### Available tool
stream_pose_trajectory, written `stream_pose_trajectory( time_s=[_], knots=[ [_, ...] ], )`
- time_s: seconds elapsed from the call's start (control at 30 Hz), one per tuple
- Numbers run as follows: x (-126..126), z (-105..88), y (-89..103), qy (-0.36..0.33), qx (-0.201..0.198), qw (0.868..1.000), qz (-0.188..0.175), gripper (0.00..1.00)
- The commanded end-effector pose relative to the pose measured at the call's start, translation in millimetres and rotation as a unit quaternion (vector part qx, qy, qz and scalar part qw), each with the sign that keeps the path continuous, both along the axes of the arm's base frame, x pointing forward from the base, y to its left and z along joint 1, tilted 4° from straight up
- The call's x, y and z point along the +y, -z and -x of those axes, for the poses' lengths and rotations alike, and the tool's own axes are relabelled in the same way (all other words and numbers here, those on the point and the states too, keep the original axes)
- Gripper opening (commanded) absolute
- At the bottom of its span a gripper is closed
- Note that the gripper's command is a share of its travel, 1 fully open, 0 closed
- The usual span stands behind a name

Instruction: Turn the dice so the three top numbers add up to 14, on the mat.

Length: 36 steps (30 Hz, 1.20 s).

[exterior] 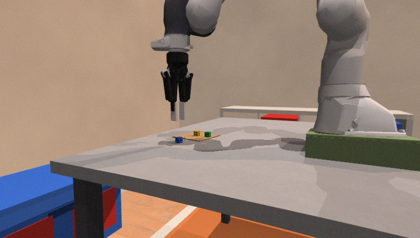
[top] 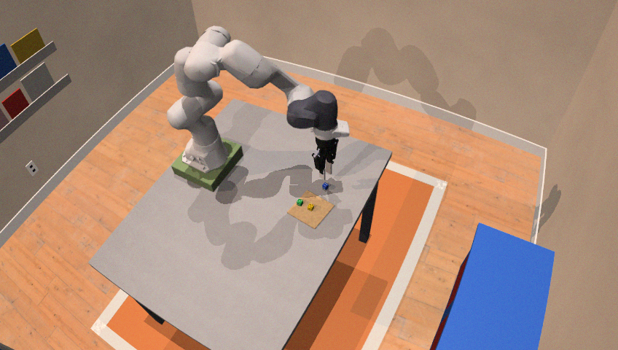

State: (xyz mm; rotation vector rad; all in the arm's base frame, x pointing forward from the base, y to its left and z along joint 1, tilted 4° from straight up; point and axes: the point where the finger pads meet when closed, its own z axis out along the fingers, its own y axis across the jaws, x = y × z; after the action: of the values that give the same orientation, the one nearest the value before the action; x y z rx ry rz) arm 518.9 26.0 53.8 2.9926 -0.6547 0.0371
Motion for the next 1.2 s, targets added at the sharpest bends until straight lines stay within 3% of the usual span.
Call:
stream_pose_trajectory(
  time_s=[0.0, 0.53, 1.17],
  knots=[
    [1.0, 0.7, 1.1, -0.003, 0.001, 1.000, -0.002, 0.21],
    [0.3, 0.7, 7.7, -0.004, 0.001, 1.000, -0.002, 0.21],
    [-2.1, 0.5, 32.5, -0.004, 0.001, 1.000, -0.002, 0.21]
  ],
)
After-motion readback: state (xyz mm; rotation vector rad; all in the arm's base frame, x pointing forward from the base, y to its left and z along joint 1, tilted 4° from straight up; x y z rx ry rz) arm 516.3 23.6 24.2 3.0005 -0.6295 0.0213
